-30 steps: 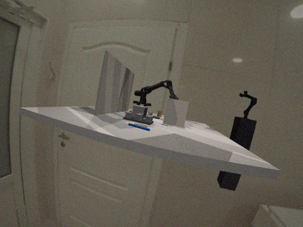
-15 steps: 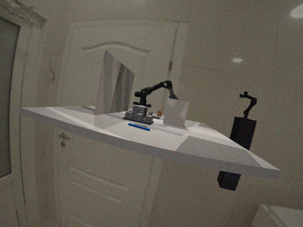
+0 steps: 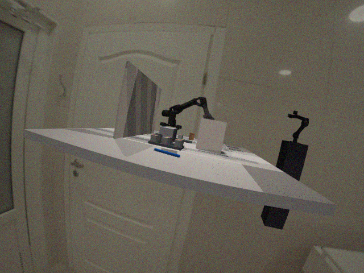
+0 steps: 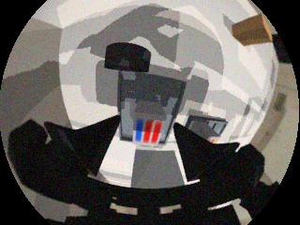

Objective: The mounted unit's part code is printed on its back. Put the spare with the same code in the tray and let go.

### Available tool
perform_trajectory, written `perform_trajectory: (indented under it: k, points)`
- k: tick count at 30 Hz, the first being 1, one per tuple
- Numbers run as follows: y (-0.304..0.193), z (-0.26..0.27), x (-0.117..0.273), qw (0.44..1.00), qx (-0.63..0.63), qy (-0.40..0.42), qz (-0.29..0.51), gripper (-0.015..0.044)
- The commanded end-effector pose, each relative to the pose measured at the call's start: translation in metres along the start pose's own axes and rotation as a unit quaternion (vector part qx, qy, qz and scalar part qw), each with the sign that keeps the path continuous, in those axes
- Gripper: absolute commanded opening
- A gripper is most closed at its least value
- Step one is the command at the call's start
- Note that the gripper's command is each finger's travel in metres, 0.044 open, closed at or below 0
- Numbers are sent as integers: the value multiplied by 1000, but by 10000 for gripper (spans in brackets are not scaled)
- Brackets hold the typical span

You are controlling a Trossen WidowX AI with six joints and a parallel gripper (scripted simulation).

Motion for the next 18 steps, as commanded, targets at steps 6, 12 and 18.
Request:
perform_trajectory:
  k: [6,12,18]
  points:
    - [-1,0,102,1000,1,4,3,440]
    - [-1,-1,105,1000,1,4,3,440]
    - [-1,1,101,1000,3,6,5,440]
Point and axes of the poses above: the point midway between the two fingers, 35 mm back from their tips, its own x axis back along the fingers, its own z axis across the jaws, y = z × x, the point moved 9 cm from there along x, back along the fingers, and after that the axes turned 11 degrees about x, right-handed, at the moved point
